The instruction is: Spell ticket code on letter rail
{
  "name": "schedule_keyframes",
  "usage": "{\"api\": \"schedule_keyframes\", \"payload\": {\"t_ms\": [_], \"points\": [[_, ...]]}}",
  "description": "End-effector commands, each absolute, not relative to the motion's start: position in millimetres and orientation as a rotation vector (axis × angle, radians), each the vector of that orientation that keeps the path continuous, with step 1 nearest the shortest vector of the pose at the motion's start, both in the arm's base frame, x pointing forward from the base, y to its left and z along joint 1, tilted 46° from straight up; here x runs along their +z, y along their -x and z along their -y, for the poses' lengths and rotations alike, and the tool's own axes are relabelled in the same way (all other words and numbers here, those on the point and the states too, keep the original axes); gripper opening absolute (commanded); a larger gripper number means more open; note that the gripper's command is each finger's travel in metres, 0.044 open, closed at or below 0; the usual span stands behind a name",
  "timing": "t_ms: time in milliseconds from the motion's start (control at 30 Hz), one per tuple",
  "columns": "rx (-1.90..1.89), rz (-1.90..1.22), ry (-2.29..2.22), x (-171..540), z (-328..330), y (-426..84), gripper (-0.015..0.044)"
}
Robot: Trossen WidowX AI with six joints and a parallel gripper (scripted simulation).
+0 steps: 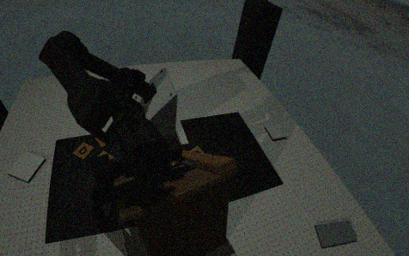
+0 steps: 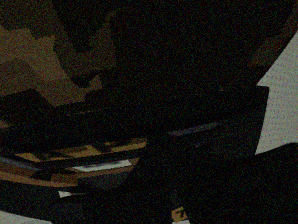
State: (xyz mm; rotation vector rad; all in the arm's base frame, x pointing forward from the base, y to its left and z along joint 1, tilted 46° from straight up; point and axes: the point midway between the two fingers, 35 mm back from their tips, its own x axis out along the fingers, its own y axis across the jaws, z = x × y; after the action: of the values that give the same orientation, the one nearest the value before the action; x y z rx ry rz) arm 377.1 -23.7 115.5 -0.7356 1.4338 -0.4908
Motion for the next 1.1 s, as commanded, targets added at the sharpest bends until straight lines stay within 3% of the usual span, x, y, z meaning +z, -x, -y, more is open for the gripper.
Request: {"api": "schedule_keyframes", "payload": {"t_ms": [0, 733, 1067], "points": [[-0.487, -1.440, 0.734, 112, 22, -376, 0.0000], [-0.486, -1.442, 0.734, 130, 11, -354, 0.0000], [0.281, -1.467, 1.322, 185, -33, -332, 0.0263]]}}
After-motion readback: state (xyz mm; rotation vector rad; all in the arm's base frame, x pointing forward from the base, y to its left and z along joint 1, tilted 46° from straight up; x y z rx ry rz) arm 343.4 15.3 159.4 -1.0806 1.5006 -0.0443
